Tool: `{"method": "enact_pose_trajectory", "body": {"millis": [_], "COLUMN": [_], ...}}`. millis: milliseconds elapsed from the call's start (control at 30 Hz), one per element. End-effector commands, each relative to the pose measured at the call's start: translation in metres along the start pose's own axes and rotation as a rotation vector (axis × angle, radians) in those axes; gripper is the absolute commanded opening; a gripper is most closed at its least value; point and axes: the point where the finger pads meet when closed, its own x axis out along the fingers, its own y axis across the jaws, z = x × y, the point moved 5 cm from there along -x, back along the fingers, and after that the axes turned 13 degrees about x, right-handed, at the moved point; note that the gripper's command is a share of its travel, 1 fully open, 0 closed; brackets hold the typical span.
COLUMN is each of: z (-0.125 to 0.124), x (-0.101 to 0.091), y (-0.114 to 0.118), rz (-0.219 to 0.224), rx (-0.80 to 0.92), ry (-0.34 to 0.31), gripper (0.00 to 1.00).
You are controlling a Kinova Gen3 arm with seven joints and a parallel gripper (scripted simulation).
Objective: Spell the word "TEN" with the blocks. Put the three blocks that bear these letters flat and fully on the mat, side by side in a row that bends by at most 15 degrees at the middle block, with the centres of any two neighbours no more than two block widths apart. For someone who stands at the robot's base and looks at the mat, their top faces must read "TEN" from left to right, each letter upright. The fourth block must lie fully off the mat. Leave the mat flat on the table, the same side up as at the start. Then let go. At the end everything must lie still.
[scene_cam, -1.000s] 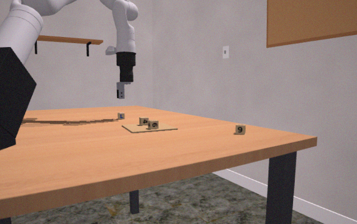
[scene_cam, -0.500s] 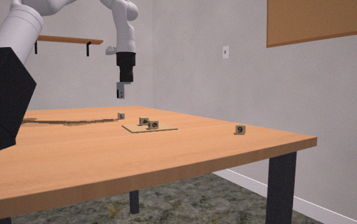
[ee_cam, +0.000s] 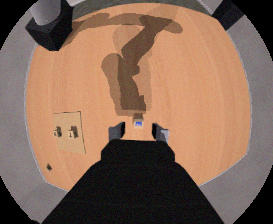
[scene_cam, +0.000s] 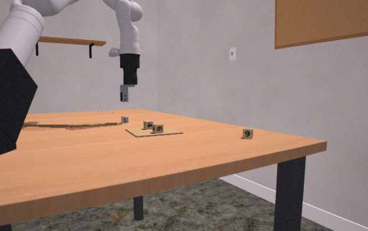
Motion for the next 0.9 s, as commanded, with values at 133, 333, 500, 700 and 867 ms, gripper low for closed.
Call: {"method": "enact_pose_trajectory", "body": {"millis": [133, 333, 500, 700, 867], "z": [0.0, 0.001, 0.001, 0.001, 0.001], "x": [0.002, 0.007, 0.013, 0.018, 0.025], "y": [0.0, 0.0, 0.0, 0.0, 0.0], "rz": [-0.001, -0.002, -0.002, -0.002, -0.002], "rx": [0.001, 0.001, 0.001, 0.001, 0.001], "ry": [0.001, 0.002, 0.002, 0.002, 0.002], "gripper": [1.0, 1.0, 1.0, 1.0, 1.0]}}
